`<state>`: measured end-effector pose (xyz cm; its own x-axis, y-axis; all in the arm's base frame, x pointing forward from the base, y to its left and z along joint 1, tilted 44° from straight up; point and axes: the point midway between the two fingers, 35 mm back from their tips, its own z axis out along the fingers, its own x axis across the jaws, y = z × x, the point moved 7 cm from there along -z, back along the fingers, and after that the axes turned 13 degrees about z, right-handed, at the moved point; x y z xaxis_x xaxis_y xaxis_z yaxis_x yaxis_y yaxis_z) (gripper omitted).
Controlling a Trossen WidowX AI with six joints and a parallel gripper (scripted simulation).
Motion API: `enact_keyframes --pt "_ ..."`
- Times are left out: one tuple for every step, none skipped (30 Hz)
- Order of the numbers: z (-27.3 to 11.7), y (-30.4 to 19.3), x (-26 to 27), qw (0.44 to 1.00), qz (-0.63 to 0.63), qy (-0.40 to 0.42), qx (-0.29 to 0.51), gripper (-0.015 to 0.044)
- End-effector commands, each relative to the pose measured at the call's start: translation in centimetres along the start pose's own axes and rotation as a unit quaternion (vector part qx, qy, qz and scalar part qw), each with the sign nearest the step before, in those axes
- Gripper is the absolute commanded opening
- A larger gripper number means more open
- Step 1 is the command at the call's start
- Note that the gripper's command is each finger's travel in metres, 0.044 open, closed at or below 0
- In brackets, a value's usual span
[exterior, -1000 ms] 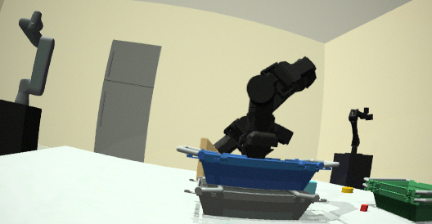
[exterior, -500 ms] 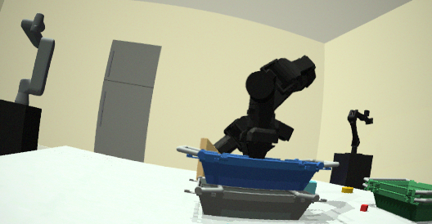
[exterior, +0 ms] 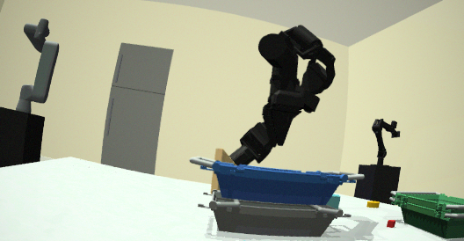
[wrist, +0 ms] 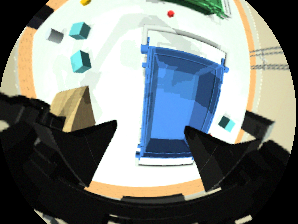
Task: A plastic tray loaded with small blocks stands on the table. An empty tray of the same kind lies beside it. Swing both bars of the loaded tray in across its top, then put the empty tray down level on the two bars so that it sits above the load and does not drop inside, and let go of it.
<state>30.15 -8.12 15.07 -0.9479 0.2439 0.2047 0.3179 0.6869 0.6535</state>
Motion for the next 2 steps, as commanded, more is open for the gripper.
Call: enact_keyframes --pt "-1.47 -0.04 0.24 1.0 -0.002 0.003 0.002 0.044" --pt "-1.47 -0.04 0.24 1.0 -0.002 0.003 0.002 0.044"
